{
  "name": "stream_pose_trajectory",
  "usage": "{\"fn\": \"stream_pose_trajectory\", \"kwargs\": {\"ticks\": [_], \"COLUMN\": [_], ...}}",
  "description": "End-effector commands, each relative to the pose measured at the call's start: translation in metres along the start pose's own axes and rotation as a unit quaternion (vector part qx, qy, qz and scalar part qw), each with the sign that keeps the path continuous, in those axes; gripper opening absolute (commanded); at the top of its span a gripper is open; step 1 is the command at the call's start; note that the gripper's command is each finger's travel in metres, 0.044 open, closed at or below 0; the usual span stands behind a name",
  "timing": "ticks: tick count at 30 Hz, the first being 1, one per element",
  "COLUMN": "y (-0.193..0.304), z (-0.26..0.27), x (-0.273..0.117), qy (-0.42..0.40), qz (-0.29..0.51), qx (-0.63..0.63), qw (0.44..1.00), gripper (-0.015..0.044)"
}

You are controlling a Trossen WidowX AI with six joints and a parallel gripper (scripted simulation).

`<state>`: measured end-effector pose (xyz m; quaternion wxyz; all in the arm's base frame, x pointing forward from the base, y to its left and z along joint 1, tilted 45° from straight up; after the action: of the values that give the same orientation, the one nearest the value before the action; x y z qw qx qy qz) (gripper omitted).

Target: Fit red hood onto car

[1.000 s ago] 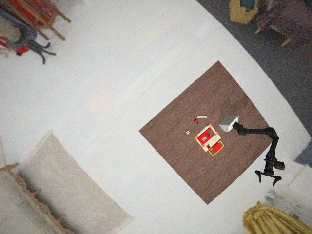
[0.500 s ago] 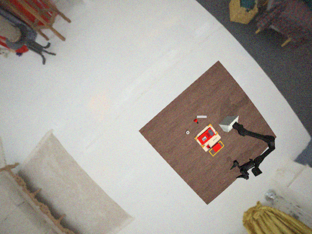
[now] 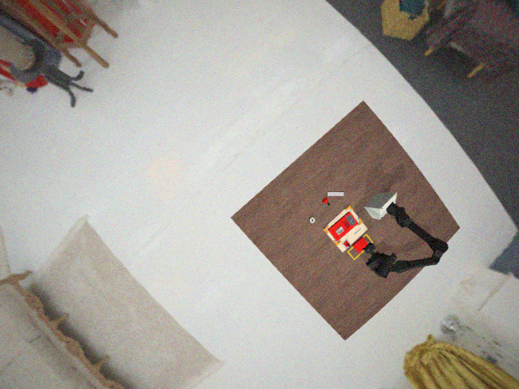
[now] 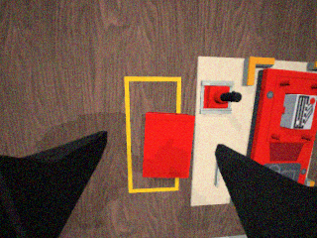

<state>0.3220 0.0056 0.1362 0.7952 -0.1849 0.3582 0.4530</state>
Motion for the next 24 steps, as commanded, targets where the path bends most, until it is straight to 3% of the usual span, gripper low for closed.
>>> {"fn": "stream_pose_trajectory", "kwargs": {"ticks": [1, 24], "y": [0.017, 0.023], "z": [-0.028, -0.032], "x": [0.022, 0.039], "qy": [-0.002, -0.004], "qz": [0.096, 0.112], "qx": [-0.022, -0.026], "qw": [0.995, 0.993], "gripper": [0.0440, 0.0440]}}
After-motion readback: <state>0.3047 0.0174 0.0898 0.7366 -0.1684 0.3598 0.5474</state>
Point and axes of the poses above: the point midway between the two fingers, 35 mm back from their tips, its own x axis out along the fingers, its own z axis across the jaws, y = z × x, the point moved 3 cm from there along -x, back along the fingers, and after that the axes turned 11 degrees about x, right-handed, at the moved point
